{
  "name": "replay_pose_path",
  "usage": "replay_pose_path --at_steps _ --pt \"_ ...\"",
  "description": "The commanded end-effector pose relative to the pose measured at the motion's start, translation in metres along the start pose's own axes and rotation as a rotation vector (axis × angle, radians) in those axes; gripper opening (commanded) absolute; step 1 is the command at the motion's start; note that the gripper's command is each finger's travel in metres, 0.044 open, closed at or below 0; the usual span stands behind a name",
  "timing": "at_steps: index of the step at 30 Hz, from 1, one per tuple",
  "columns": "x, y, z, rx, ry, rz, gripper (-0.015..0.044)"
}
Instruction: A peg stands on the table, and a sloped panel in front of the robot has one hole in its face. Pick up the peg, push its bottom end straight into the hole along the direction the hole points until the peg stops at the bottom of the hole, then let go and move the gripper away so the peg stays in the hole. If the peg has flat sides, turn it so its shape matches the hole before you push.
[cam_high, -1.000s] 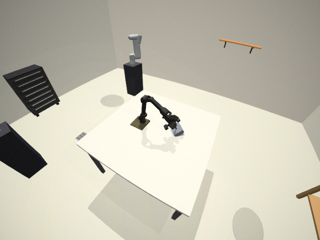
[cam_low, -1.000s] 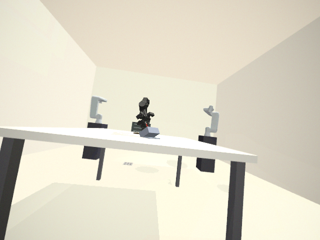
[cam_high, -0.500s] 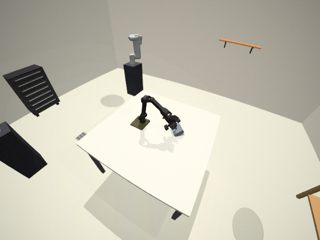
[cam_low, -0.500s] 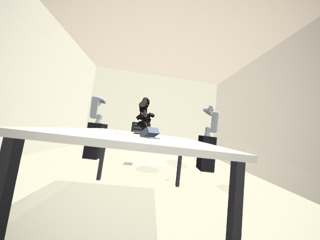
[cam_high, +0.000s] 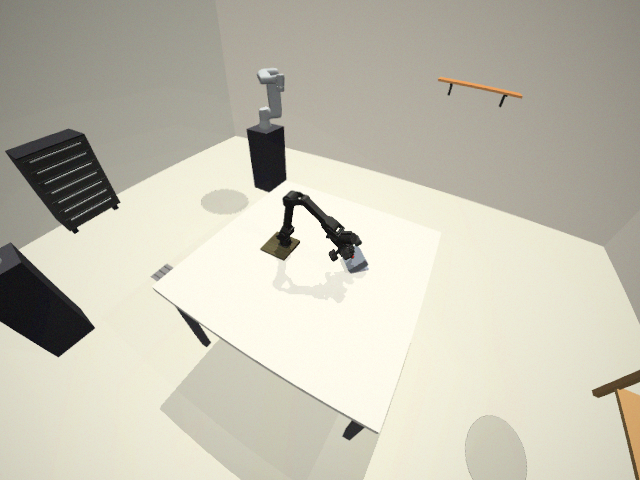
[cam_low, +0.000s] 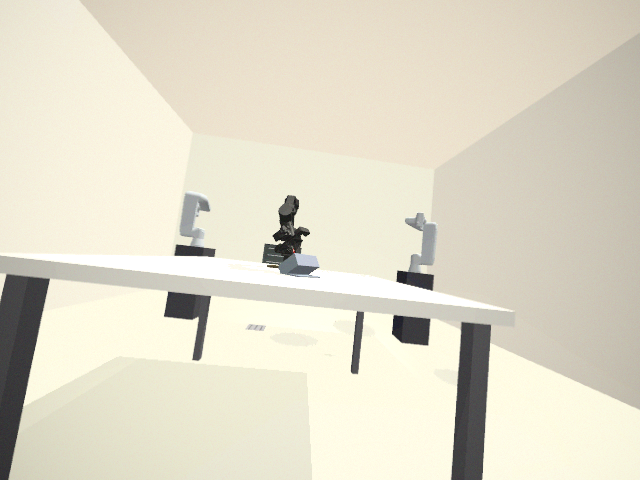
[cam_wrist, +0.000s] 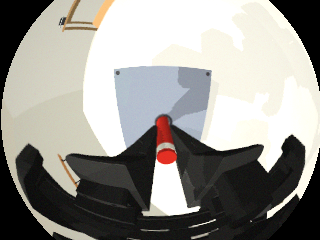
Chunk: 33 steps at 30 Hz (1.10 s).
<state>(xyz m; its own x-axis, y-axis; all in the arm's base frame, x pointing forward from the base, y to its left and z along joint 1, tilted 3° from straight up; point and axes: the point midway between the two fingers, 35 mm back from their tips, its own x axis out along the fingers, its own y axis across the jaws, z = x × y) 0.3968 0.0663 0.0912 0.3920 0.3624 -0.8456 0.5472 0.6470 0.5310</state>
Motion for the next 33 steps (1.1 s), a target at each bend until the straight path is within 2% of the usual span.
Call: replay_pose_path --at_steps 1,13,29,30,33 --pt "0.002 0.000 0.000 0.001 0.001 0.004 0.0000" --pt "0.001 0.000 0.000 -0.001 0.000 0.001 0.0000" --pt "-0.003 0.000 0.000 -0.001 0.000 0.000 0.0420" --pt "-0.005 0.000 0.001 0.000 0.000 0.000 0.0440" --pt "-0.012 0.000 0.001 0.000 0.000 -0.001 0.0440"
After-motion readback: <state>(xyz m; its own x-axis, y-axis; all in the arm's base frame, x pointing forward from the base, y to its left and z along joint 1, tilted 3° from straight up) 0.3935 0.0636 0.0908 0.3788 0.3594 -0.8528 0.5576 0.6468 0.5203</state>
